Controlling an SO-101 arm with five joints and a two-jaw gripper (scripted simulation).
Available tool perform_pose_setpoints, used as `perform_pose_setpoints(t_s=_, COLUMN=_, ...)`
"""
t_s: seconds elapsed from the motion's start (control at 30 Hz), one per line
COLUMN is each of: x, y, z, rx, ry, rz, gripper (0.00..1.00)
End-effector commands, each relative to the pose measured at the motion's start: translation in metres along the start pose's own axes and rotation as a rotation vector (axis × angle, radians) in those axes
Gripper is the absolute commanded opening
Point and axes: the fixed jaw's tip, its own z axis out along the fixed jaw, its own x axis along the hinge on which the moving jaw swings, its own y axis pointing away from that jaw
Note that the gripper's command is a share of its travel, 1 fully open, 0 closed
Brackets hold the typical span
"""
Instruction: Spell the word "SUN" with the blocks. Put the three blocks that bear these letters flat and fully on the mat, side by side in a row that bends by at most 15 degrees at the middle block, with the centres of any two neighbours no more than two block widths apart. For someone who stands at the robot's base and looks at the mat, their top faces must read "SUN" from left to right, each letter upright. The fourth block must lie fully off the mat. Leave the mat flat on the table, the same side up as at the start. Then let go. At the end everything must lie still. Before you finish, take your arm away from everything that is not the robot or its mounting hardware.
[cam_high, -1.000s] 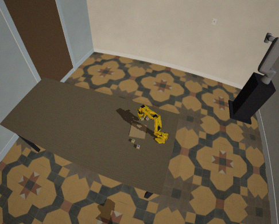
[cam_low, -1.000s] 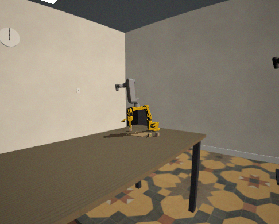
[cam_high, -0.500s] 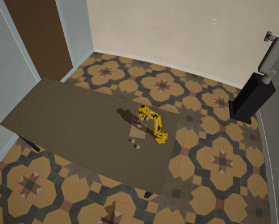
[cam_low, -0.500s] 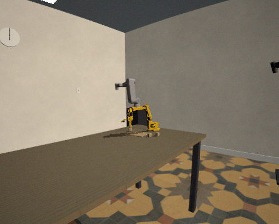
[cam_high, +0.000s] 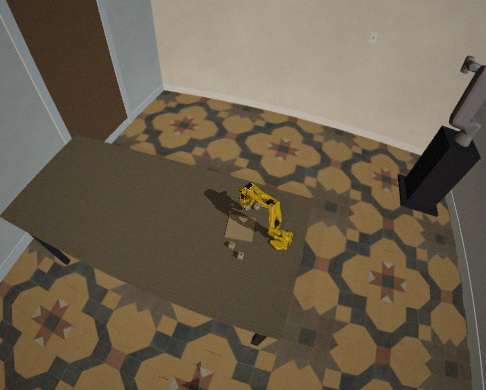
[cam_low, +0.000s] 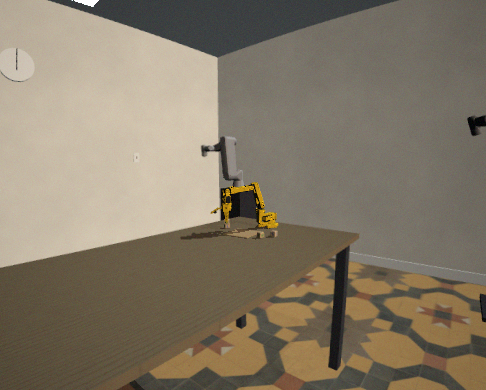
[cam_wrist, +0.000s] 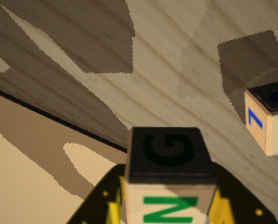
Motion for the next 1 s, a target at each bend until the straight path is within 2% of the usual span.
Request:
perform_pose_setpoints(t_s=0.0, x=-0.0077, y=0.0021, z=-0.0117, rx=-0.031, ry=-0.075, rz=0.002, gripper=0.00)
perform_pose_setpoints(t_s=0.97, x=-0.0083, y=0.0024, z=-0.0027, rx=-0.031, ry=-0.075, rz=0.002, gripper=0.00)
